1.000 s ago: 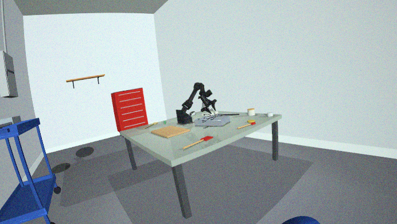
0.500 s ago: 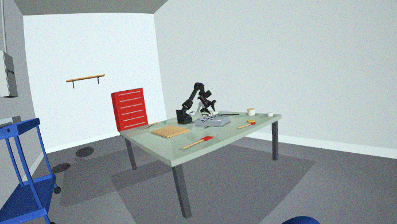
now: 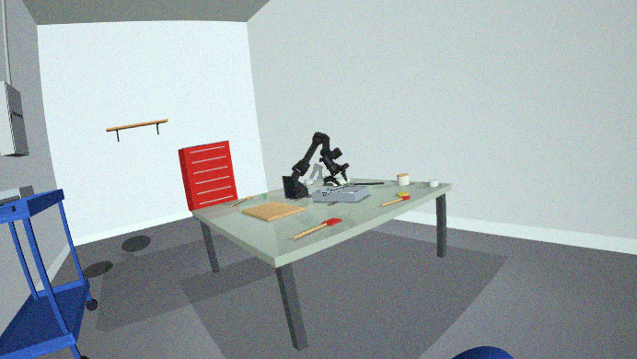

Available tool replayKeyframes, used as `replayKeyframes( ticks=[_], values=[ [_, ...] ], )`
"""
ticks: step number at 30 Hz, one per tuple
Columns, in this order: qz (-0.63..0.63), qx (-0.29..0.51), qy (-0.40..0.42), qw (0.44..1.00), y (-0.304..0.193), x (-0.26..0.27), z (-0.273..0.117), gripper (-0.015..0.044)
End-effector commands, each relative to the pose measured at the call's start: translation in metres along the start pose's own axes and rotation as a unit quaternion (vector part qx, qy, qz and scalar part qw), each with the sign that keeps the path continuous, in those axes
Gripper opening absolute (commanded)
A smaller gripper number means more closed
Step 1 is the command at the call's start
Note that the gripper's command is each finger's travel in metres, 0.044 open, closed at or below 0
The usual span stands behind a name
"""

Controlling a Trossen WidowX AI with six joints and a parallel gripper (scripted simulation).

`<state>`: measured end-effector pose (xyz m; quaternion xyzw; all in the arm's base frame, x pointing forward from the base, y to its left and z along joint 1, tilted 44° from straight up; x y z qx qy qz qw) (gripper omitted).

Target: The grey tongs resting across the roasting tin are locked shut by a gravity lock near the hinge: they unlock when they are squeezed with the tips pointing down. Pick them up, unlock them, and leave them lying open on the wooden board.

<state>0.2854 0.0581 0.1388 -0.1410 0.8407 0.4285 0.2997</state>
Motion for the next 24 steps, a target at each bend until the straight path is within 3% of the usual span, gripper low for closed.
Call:
replayKeyframes(
  ticks=[1, 24],
  values=[
    [0.004, 0.002, 0.002, 1.000, -0.001, 0.001, 0.008, 0.0260],
    [0.004, -0.001, -0.001, 1.000, 0.002, 0.002, 0.045, 0.0260]
  ],
)
Point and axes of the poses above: the point midway between the two fingers, 35 mm back from their tips, its own z axis out along the fingers, its own x axis across the jaws, y = z × x, the point moved 10 cm from there along -z, back along the fingers, and after that the axes turned 3 degrees about z, right-handed, at the moved point
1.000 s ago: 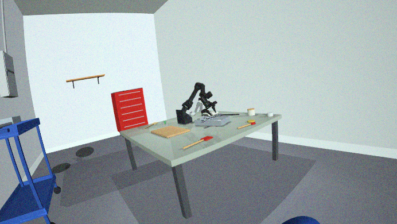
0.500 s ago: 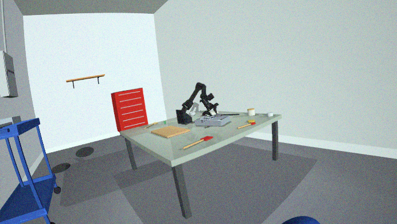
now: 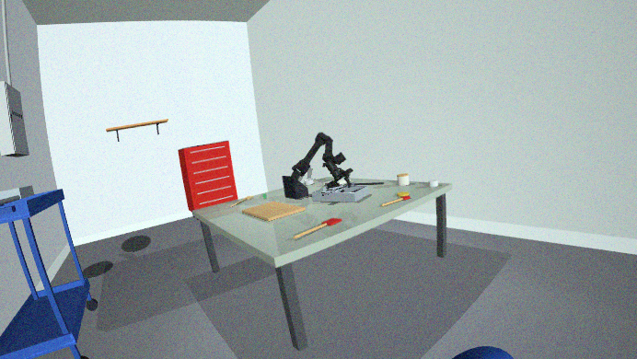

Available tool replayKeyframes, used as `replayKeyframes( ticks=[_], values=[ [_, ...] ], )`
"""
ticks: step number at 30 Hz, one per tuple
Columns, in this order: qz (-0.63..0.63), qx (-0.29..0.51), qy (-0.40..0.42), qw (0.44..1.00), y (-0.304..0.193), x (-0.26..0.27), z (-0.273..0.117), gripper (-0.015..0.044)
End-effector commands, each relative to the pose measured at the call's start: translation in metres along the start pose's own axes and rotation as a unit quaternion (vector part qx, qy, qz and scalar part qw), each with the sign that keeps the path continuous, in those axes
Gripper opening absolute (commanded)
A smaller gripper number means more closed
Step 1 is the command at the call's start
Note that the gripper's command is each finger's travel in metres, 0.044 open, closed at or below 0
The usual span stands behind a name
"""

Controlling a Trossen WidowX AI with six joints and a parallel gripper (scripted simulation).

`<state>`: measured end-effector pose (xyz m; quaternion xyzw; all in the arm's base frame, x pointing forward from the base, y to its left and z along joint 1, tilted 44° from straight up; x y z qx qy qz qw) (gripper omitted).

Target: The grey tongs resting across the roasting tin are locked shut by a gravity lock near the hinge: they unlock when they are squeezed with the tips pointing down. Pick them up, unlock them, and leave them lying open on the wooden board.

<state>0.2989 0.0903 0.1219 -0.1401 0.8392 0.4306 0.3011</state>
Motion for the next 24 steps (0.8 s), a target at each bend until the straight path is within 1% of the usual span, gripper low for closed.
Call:
replayKeyframes(
  ticks=[1, 7, 11, 24],
  values=[
    [0.004, 0.001, 0.001, 1.000, 0.0000, 0.0018, 0.0082, 0.0260],
    [0.004, 0.000, 0.000, 1.000, 0.0008, 0.0026, 0.0139, 0.0260],
    [0.001, -0.002, -0.001, 1.000, 0.0013, 0.0014, 0.0103, 0.0155],
    [0.001, -0.002, -0.001, 1.000, 0.0013, 0.0014, 0.0103, 0.0068]
  ],
)
Point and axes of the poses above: the point midway between the two fingers, 35 mm back from their tips, its own z axis out along the fingers, its own x axis across the jaws, y = z × x, the point moved 10 cm from there along -z, back along the fingers, and after that the axes turned 3 degrees about z, right-handed, at the moved point
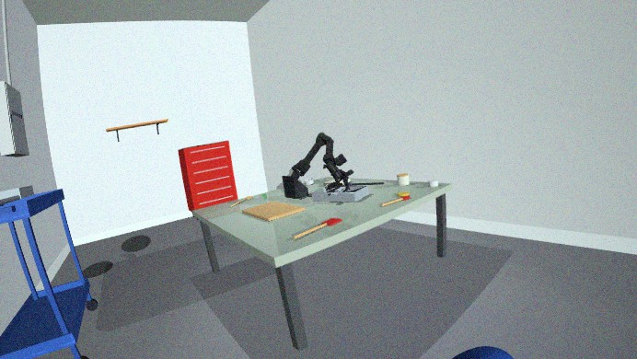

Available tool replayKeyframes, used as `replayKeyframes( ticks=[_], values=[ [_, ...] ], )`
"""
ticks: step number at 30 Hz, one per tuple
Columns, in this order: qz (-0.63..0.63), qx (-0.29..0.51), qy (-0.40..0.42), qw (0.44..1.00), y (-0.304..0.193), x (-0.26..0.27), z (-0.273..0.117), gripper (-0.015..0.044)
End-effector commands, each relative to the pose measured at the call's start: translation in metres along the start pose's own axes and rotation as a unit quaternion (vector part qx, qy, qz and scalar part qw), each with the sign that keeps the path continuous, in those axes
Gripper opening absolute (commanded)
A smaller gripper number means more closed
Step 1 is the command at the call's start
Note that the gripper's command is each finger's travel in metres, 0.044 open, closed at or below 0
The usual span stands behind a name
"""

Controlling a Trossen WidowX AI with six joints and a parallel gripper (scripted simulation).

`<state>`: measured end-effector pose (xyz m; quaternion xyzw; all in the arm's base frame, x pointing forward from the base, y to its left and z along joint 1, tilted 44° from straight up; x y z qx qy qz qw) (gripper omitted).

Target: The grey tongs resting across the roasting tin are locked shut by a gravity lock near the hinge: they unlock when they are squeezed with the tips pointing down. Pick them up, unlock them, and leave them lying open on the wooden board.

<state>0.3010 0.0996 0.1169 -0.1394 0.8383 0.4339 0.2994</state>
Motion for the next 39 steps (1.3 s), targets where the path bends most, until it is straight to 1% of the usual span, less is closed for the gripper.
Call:
replayKeyframes(
  ticks=[1, 4, 11, 12, 17, 19, 30, 39],
  values=[
    [-0.002, 0.001, -0.001, 1.000, 0.000, 0.000, 0.000, 0.0062],
    [-0.002, 0.001, -0.001, 1.000, 0.000, 0.000, 0.000, 0.0042],
    [-0.002, 0.002, 0.000, 1.000, 0.000, -0.004, -0.005, -0.0142],
    [-0.002, 0.003, 0.000, 1.000, -0.001, -0.008, -0.010, -0.0150],
    [0.001, 0.005, 0.002, 1.000, 0.001, -0.035, -0.057, -0.0150],
    [0.001, 0.005, 0.001, 1.000, 0.003, -0.039, -0.066, -0.0150],
    [0.003, 0.005, 0.003, 1.000, 0.003, -0.040, -0.066, -0.0150],
    [0.029, 0.018, 0.046, 0.998, 0.001, -0.051, -0.060, -0.0150]
  ],
)
Point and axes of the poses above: the point midway between the two fingers, 35 mm back from their tips, its own z axis out along the fingers, its own x axis across the jaws, y = z × x, the point moved 10 cm from there along -z, back along the fingers, and after that the axes turned 3 degrees about z, right-handed, at the moved point
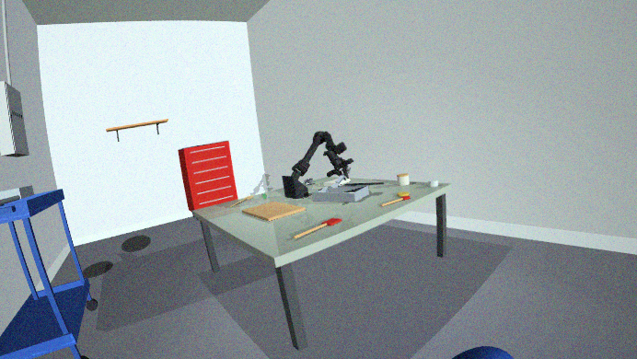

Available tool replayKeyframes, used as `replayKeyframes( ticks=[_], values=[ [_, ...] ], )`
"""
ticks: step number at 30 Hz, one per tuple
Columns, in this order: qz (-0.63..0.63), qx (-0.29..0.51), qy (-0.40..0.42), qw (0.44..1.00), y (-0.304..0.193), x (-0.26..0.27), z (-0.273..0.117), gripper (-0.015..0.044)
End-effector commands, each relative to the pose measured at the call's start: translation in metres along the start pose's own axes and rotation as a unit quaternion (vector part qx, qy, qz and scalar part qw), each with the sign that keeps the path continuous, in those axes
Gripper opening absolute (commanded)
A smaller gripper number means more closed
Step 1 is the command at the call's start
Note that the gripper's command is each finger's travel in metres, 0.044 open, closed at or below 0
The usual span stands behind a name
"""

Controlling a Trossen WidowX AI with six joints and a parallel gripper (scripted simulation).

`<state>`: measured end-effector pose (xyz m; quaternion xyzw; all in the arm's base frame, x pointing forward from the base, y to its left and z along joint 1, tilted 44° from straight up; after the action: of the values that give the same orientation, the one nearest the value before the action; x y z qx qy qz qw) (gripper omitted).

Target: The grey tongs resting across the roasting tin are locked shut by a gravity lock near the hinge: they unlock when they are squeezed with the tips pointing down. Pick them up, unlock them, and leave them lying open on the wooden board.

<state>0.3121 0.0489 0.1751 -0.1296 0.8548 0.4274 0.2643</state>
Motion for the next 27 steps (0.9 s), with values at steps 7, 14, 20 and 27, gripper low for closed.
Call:
replayKeyframes(
  ticks=[7, 14, 20, 27],
  values=[
    [0.027, 0.017, 0.055, 0.998, -0.001, -0.015, 0.006, -0.0150],
    [0.048, 0.026, 0.096, 0.994, 0.001, -0.024, 0.009, -0.0150],
    [0.065, 0.032, 0.132, 0.989, 0.003, -0.031, 0.010, -0.0150],
    [0.084, 0.038, 0.176, 0.980, 0.006, -0.038, 0.012, -0.0150]
  ],
)
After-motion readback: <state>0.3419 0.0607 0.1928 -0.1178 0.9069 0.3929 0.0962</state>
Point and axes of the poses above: the point midway between the two fingers, 35 mm back from their tips, its own z axis out along the fingers, its own x axis across the jaws, y = z × x, the point moved 10 cm from there along -z, back along the fingers, and after that the axes turned 3 degrees about z, right-handed, at the moved point
